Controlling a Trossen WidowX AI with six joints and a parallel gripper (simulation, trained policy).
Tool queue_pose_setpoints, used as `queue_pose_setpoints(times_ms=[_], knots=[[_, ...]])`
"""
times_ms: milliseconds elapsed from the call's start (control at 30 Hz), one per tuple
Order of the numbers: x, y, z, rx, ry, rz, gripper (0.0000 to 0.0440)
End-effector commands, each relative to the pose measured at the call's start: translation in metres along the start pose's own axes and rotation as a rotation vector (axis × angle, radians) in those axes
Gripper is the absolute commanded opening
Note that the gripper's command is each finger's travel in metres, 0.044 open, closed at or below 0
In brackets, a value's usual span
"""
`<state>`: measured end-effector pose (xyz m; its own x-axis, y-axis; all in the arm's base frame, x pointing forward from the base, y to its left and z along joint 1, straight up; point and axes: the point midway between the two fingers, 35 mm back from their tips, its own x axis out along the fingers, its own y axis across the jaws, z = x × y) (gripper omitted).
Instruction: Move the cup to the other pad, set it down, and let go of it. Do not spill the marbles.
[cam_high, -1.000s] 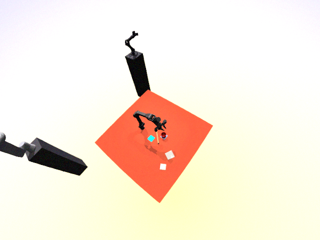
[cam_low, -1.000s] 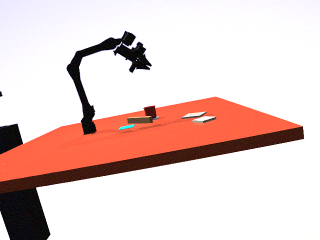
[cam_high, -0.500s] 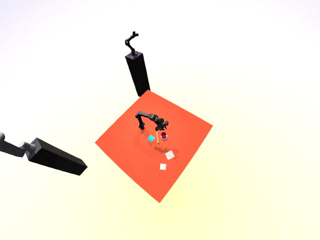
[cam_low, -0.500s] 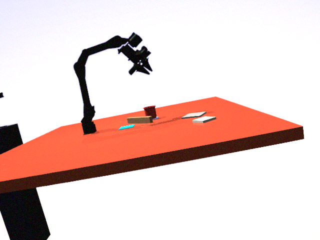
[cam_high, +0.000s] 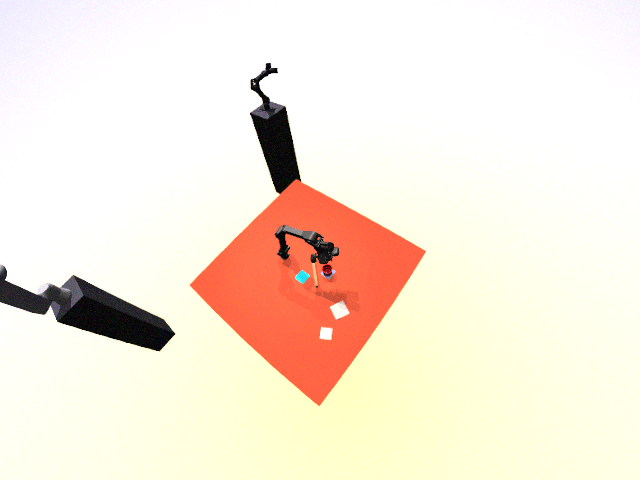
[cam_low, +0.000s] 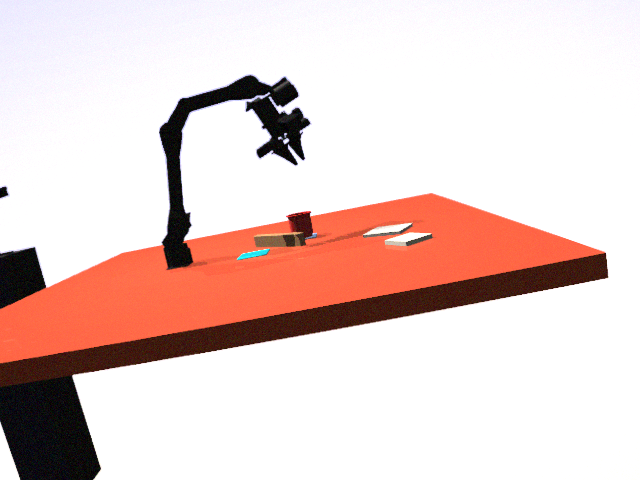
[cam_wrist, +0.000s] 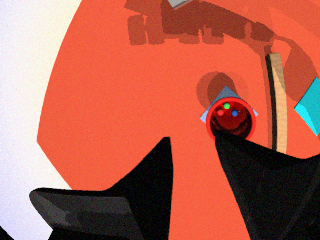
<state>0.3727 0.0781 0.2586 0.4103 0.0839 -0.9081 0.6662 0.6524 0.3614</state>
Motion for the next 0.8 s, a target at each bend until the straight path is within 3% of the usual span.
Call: queue_pose_setpoints(times_ms=[0,767], knots=[[0.01,-0.006,-0.003,0.013,0.022,-0.053,0.0138],[0.072,-0.055,-0.024,0.029,0.15,-0.395,0.0163]])
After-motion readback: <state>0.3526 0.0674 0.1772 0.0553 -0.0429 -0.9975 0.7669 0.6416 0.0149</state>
